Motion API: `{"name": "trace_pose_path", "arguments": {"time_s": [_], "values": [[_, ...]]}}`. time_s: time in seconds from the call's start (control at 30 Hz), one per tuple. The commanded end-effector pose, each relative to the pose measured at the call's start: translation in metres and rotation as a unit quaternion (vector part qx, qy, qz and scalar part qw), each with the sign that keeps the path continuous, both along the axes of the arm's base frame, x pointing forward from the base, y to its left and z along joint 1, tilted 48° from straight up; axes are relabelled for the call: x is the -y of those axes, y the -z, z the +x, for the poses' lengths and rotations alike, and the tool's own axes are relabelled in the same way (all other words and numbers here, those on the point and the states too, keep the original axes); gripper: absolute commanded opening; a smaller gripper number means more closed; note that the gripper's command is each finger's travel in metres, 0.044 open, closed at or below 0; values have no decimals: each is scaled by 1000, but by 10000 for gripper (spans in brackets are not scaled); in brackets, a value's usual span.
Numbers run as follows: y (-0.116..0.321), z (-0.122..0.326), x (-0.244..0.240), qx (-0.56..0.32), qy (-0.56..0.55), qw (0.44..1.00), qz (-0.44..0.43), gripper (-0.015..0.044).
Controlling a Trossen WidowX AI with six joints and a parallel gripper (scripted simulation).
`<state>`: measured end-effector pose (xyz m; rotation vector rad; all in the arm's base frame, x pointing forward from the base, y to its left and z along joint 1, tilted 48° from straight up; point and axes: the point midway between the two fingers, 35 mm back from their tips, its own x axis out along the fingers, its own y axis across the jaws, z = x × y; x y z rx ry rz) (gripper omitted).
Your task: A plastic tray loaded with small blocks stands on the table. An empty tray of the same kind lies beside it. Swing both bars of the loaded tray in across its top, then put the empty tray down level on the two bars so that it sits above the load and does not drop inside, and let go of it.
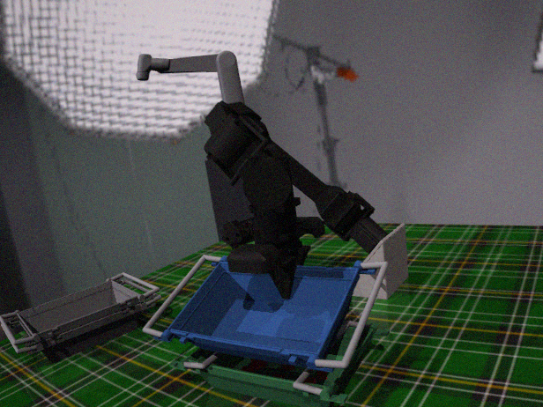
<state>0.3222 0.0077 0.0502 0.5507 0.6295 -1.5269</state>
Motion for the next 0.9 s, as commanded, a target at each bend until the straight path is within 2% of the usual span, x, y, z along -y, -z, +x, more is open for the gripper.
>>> {"name": "trace_pose_path", "arguments": {"time_s": [0.0,0.87], "values": [[3,-4,4,-5,5,1000,0,0],[7,-8,8,-5,5,1000,0,0]]}}
